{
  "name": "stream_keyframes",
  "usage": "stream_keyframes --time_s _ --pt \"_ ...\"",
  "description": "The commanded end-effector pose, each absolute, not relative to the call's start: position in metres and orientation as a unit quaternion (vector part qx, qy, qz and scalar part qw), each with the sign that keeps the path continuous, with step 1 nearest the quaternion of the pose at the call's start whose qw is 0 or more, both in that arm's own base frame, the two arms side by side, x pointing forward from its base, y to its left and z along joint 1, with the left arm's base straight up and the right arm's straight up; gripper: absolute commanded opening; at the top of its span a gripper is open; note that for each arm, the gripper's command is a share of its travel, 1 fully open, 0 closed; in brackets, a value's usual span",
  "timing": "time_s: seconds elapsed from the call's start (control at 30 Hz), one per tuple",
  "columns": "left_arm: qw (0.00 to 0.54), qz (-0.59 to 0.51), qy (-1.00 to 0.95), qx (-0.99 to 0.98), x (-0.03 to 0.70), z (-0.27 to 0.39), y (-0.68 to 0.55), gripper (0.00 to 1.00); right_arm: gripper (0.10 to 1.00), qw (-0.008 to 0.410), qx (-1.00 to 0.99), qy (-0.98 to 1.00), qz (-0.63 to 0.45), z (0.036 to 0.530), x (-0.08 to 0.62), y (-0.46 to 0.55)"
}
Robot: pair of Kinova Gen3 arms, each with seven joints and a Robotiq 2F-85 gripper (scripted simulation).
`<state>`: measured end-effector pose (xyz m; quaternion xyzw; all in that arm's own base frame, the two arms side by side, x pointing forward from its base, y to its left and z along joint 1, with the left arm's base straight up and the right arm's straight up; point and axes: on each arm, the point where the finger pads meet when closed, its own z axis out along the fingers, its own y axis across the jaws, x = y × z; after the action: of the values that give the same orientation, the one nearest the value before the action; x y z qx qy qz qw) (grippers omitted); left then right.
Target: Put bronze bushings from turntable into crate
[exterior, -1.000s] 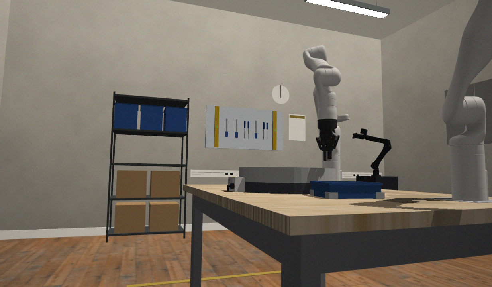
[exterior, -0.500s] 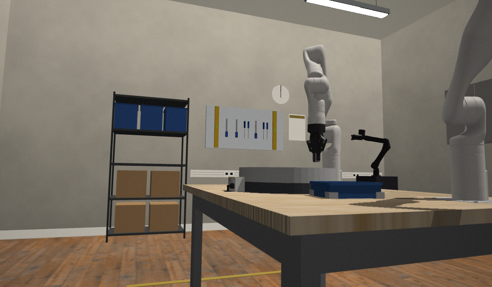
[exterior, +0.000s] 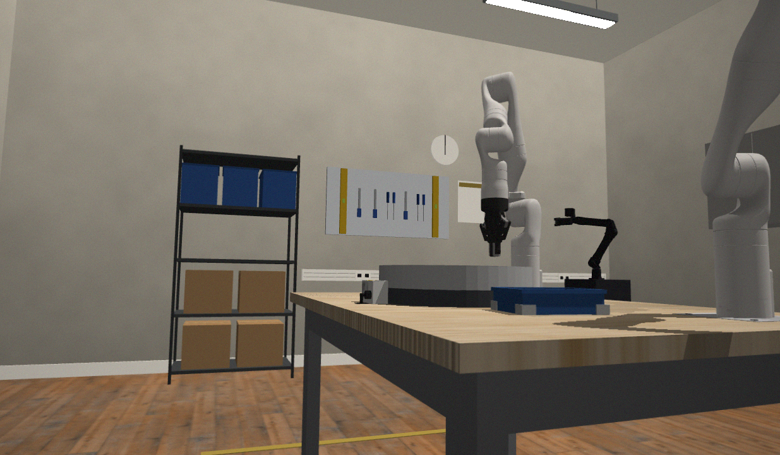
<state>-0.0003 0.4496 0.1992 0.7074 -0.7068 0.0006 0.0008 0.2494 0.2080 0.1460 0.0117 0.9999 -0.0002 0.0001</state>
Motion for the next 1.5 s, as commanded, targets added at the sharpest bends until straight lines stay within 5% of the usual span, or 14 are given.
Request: stream_keyframes --time_s 0.0,1.47 --pt "0.000 0.000 -0.707 0.707 0.000 0.200 0.450 1.000 0.213 0.001 0.012 1.000 0.000 0.146 0.250 0.208" --pt "0.000 0.000 -0.707 0.707 0.000 0.200 0.450 1.000 0.213 0.001 0.012 1.000 0.000 0.124 0.250 0.208"
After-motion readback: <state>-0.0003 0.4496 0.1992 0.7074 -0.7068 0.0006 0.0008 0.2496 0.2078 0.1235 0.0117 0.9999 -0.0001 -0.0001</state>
